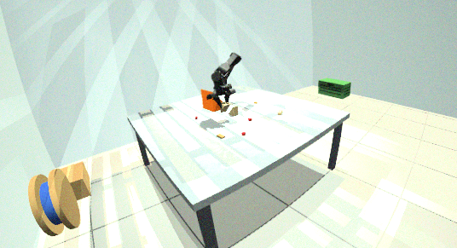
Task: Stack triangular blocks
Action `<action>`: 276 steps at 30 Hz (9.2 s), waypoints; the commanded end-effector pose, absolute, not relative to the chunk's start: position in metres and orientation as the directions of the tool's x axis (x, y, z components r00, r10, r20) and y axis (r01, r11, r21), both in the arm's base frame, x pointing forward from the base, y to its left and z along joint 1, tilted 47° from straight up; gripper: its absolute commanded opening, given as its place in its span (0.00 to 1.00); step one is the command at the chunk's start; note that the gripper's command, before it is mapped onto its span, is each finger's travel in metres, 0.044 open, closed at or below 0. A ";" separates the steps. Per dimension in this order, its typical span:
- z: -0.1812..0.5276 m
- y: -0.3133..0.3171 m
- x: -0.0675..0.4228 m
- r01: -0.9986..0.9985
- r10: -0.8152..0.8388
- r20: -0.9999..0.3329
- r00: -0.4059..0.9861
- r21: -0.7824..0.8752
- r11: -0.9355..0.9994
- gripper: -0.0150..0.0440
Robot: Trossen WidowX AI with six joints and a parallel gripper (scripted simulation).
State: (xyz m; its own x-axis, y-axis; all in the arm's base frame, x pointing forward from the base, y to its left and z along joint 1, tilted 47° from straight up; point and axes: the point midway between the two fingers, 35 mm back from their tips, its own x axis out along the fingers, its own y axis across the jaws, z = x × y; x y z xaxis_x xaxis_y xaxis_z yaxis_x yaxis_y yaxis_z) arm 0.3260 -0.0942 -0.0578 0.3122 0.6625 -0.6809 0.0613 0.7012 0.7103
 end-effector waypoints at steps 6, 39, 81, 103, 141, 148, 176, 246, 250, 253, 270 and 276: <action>-0.028 -0.096 0.302 0.060 0.657 -0.688 0.308 0.703 0.709 0.25; 0.071 -0.061 0.186 0.068 0.662 -0.687 0.300 0.707 0.704 0.25; 0.007 0.025 0.198 0.063 0.668 -0.680 0.303 0.713 0.698 0.25; 0.009 0.026 0.197 0.061 0.665 -0.680 0.308 0.712 0.700 0.25; -0.004 0.039 0.203 0.061 0.666 -0.679 0.309 0.713 0.699 0.25; -0.007 0.042 0.204 0.061 0.666 -0.679 0.309 0.713 0.698 0.25; -0.008 0.042 0.204 0.066 0.660 -0.686 0.307 0.707 0.704 0.25; 0.066 -0.031 0.171 0.066 0.659 -0.688 0.304 0.705 0.706 1.00; 0.066 -0.031 0.171 0.066 0.659 -0.688 0.304 0.705 0.706 1.00; 0.066 -0.031 0.171 0.066 0.659 -0.688 0.304 0.705 0.706 1.00; 0.062 -0.030 0.175 0.072 0.654 -0.689 0.313 0.704 0.707 1.00; 0.062 -0.030 0.175 0.072 0.654 -0.689 0.313 0.704 0.707 1.00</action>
